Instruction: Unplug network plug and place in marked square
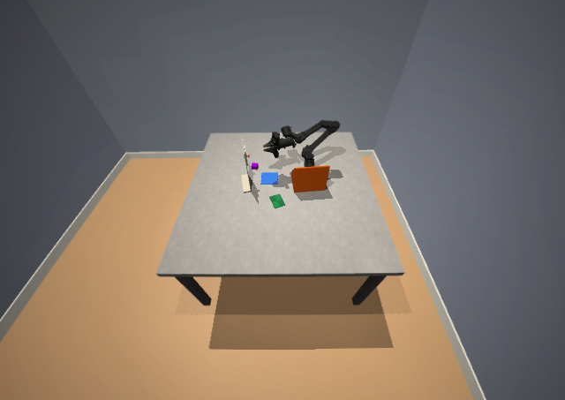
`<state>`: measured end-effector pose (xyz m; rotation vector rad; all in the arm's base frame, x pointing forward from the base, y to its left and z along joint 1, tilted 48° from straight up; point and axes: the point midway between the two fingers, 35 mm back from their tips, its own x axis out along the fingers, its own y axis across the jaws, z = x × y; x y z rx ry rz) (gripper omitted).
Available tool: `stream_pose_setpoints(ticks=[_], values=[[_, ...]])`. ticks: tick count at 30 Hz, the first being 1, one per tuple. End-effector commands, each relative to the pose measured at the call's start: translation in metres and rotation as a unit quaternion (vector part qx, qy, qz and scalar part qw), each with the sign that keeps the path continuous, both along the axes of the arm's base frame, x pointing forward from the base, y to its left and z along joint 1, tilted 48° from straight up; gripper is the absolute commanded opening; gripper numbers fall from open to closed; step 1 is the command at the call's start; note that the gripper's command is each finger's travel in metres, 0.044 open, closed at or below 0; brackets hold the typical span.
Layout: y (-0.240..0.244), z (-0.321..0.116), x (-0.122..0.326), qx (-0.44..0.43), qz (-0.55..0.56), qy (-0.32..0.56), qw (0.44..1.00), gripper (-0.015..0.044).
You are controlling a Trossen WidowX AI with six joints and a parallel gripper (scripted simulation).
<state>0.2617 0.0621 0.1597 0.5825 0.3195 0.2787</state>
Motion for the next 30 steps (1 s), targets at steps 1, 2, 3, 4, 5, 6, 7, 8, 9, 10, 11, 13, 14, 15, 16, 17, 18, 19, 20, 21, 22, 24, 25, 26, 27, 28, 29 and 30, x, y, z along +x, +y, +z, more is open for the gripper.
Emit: stream_pose_setpoints(ticks=[1, 2, 3, 4, 5, 6, 7, 8, 9, 10, 11, 13, 14, 15, 16, 17, 18, 19, 20, 21, 22, 24, 25, 26, 27, 28, 29, 30], values=[[0.008, -0.029, -0.014, 0.046, 0.015, 0.046, 0.998, 0.0156], [0.009, -0.032, -0.015, 0.051, 0.017, 0.051, 0.997, 0.0156], [0.009, -0.033, -0.016, 0.053, 0.017, 0.053, 0.997, 0.0156], [0.009, -0.033, -0.016, 0.053, 0.017, 0.053, 0.997, 0.0156], [0.009, -0.033, -0.016, 0.053, 0.017, 0.053, 0.997, 0.0156], [0.009, -0.033, -0.016, 0.053, 0.017, 0.053, 0.997, 0.0156], [0.009, -0.033, -0.016, 0.053, 0.017, 0.053, 0.997, 0.0156], [0.009, -0.033, -0.015, 0.053, 0.017, 0.053, 0.997, 0.0156], [0.010, -0.033, -0.015, 0.053, 0.017, 0.053, 0.997, 0.0156], [0.010, -0.032, -0.013, 0.053, 0.017, 0.052, 0.997, 0.0156], [0.010, -0.032, -0.011, 0.053, 0.017, 0.052, 0.997, 0.0156], [0.011, -0.031, -0.008, 0.053, 0.017, 0.052, 0.997, 0.0156], [0.011, -0.031, -0.006, 0.053, 0.017, 0.052, 0.997, 0.0156], [0.012, -0.031, -0.004, 0.053, 0.017, 0.052, 0.997, 0.0156], [0.012, -0.031, -0.002, 0.053, 0.017, 0.052, 0.997, 0.0156], [0.013, -0.031, -0.001, 0.053, 0.017, 0.052, 0.997, 0.0156], [0.013, -0.031, 0.001, 0.053, 0.017, 0.052, 0.997, 0.0156], [0.013, -0.030, 0.003, 0.053, 0.017, 0.052, 0.997, 0.0156], [0.014, -0.030, 0.005, 0.053, 0.017, 0.052, 0.997, 0.0156], [0.014, -0.030, 0.007, 0.053, 0.017, 0.052, 0.997, 0.0156], [0.015, -0.030, 0.009, 0.053, 0.017, 0.052, 0.997, 0.0156], [0.016, -0.031, 0.013, 0.053, 0.017, 0.052, 0.997, 0.0156], [0.016, -0.031, 0.015, 0.053, 0.017, 0.052, 0.997, 0.0156], [0.017, -0.031, 0.016, 0.053, 0.017, 0.052, 0.997, 0.0156], [0.017, -0.031, 0.018, 0.053, 0.017, 0.052, 0.997, 0.0156], [0.018, -0.032, 0.020, 0.053, 0.017, 0.052, 0.997, 0.0156], [0.018, -0.032, 0.022, 0.053, 0.017, 0.052, 0.997, 0.0156], [0.019, -0.032, 0.024, 0.053, 0.017, 0.052, 0.997, 0.0156]])
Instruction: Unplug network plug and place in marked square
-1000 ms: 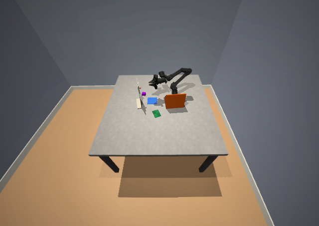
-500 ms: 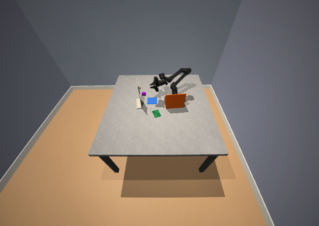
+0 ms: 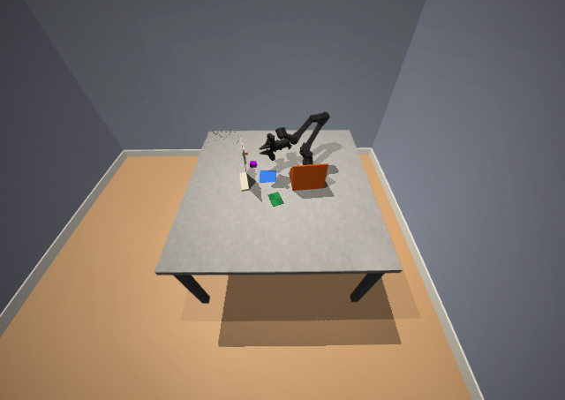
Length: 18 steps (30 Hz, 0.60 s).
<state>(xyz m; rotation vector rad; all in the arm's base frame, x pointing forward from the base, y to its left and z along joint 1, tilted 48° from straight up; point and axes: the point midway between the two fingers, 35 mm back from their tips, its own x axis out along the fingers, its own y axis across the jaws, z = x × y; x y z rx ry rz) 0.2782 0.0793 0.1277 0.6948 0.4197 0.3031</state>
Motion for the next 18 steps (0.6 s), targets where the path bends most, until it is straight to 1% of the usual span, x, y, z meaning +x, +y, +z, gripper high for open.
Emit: stream_pose_setpoints(ticks=[1, 9, 18], values=[[0.002, -0.001, 0.010, 0.001, -0.002, -0.001, 1.000, 0.0156], [0.006, -0.006, 0.025, 0.001, -0.002, -0.001, 1.000, 0.0156], [0.008, -0.005, 0.032, 0.001, -0.002, -0.001, 1.000, 0.0156]])
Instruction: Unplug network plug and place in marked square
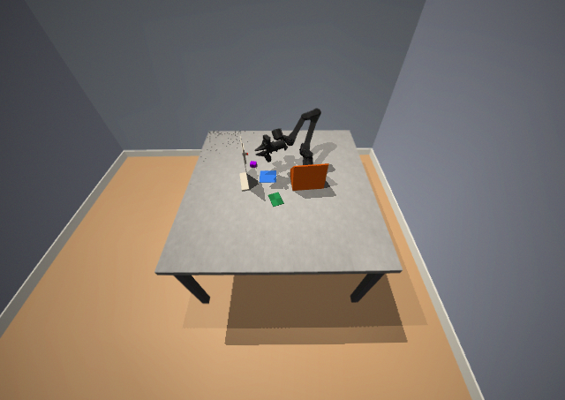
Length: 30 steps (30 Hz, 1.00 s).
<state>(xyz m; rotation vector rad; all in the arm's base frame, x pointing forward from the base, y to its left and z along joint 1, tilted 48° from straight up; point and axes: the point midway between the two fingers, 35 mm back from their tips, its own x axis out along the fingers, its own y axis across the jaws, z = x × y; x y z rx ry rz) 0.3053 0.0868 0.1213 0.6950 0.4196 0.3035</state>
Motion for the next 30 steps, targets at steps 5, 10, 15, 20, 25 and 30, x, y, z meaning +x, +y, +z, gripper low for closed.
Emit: stream_pose_setpoints(ticks=[5, 10, 15, 20, 25, 30], values=[[0.002, 0.001, 0.010, 0.001, -0.002, -0.001, 1.000, 0.0156], [0.003, 0.002, 0.015, 0.001, -0.002, -0.001, 1.000, 0.0156], [0.004, 0.002, 0.020, 0.001, -0.002, -0.002, 1.000, 0.0156], [0.006, 0.001, 0.026, 0.001, -0.002, -0.002, 1.000, 0.0156], [0.007, 0.001, 0.031, 0.001, -0.002, -0.002, 1.000, 0.0156], [0.008, 0.000, 0.036, 0.001, -0.002, -0.002, 1.000, 0.0156]])
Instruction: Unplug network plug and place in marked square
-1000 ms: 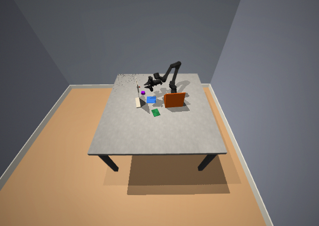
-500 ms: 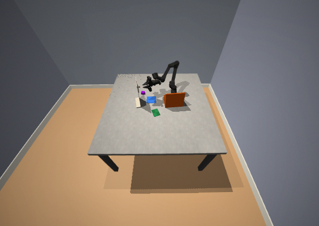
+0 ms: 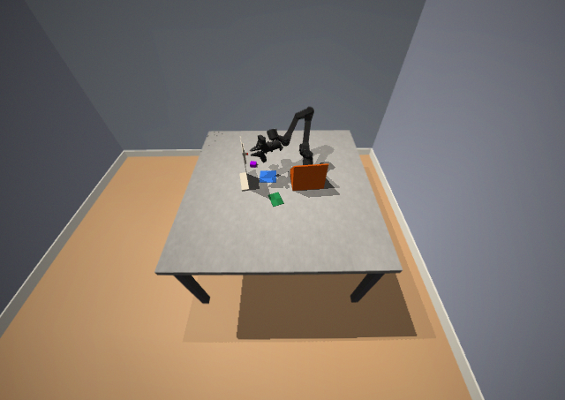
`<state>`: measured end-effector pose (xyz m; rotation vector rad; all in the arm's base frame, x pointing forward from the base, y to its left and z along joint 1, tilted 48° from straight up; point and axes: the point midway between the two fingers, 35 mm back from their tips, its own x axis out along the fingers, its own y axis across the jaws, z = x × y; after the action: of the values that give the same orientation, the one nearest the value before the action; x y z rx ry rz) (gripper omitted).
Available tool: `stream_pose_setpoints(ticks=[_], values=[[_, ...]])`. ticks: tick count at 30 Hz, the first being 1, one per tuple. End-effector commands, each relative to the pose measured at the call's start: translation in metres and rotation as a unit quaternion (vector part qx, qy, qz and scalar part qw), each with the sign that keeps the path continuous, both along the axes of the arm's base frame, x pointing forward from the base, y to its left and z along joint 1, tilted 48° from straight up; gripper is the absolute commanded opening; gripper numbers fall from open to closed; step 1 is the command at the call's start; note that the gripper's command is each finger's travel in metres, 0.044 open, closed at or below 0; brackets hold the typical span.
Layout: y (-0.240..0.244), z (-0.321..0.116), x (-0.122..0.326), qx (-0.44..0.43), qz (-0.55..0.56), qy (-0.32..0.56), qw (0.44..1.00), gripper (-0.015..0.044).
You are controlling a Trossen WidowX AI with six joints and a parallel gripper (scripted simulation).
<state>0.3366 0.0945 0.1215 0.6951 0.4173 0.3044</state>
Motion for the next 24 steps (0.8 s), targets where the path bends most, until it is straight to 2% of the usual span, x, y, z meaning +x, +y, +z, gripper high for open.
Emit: stream_pose_setpoints(ticks=[1, 21, 23, 24], values=[[0.001, 0.000, 0.006, 0.001, -0.002, -0.001, 1.000, 0.0156], [0.006, -0.004, 0.026, 0.001, -0.002, -0.001, 1.000, 0.0156], [0.006, -0.004, 0.026, 0.001, -0.002, -0.001, 1.000, 0.0104], [0.006, -0.004, 0.026, 0.001, -0.002, -0.001, 1.000, 0.0097]])
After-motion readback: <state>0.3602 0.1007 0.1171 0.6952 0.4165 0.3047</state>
